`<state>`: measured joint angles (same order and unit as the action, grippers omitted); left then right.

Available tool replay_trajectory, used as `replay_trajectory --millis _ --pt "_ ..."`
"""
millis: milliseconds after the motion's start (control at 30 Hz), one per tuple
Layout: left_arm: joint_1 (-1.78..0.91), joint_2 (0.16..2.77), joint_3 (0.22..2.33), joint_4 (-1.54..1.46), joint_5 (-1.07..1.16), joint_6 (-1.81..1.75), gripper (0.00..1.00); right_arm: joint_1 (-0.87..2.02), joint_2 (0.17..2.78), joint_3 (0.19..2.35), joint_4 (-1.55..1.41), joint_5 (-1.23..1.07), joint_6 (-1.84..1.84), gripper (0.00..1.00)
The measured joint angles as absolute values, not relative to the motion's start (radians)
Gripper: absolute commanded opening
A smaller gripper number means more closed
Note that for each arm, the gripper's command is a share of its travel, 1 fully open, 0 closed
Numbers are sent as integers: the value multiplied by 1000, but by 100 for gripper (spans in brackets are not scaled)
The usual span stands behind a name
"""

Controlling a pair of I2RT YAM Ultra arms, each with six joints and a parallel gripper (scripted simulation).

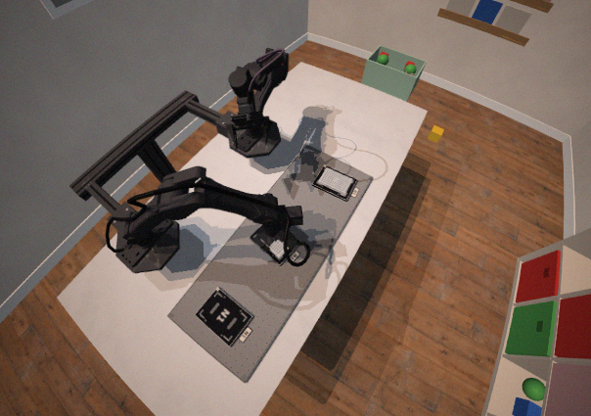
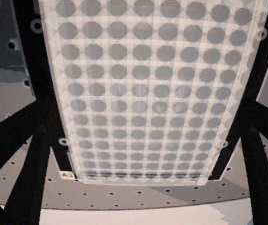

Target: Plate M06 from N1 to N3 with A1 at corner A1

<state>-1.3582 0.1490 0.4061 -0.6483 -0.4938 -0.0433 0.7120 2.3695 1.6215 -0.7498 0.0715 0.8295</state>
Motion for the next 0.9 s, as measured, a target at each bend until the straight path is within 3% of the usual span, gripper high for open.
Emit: replay_trajectory --millis 900 --pt "-1358 149 406 -648 -494 -43 100 725 2278 1696 -923 73 846 100"
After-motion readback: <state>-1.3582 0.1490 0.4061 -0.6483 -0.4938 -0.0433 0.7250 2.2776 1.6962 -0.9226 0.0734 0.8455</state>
